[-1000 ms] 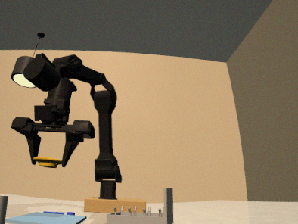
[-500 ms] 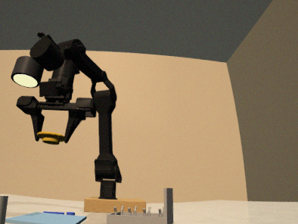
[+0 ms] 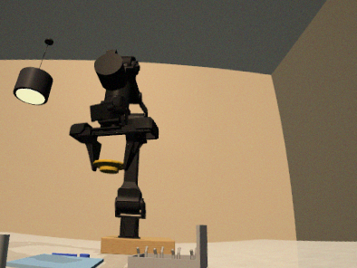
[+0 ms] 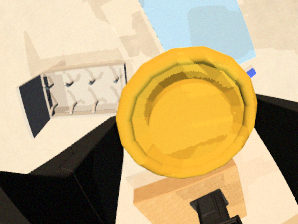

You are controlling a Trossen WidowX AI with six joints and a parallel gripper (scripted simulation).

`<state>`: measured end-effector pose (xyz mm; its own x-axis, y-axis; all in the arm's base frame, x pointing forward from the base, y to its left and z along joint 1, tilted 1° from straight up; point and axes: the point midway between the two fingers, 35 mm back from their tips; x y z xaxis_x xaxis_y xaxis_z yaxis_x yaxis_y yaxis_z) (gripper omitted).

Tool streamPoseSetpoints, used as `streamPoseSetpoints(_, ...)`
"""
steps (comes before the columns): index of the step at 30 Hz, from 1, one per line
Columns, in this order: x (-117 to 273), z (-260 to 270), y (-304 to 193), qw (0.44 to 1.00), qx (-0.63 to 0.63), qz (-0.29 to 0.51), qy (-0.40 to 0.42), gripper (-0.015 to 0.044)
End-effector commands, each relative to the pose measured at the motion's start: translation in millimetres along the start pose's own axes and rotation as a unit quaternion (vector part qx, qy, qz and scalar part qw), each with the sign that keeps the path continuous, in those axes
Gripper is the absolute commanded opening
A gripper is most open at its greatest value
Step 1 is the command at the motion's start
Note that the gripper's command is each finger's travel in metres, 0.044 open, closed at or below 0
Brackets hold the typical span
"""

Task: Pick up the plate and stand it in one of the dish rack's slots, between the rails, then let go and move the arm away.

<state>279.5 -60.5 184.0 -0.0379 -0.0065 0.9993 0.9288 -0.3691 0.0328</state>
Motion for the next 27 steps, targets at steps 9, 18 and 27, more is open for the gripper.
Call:
streamPoseSetpoints(9,-5.4,19.7,-26.8,0.999,-0.052,0.006,0.004,0.0)
streamPoseSetpoints(18,-30.5,22.4,-27.3,0.996,0.045,0.049,0.06,0.0)
streamPoseSetpoints(27,-53.5,25.2,-29.2,0.979,0.141,0.073,0.128,0.0)
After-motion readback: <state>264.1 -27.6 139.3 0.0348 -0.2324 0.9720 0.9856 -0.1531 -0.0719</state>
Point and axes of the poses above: the point midway between the two fingers, 35 mm back from their tips, its own x axis back along the fingers, its own z axis across the jaws, y = z × x, and after that the axes turned 2 degrees about x, right-handed
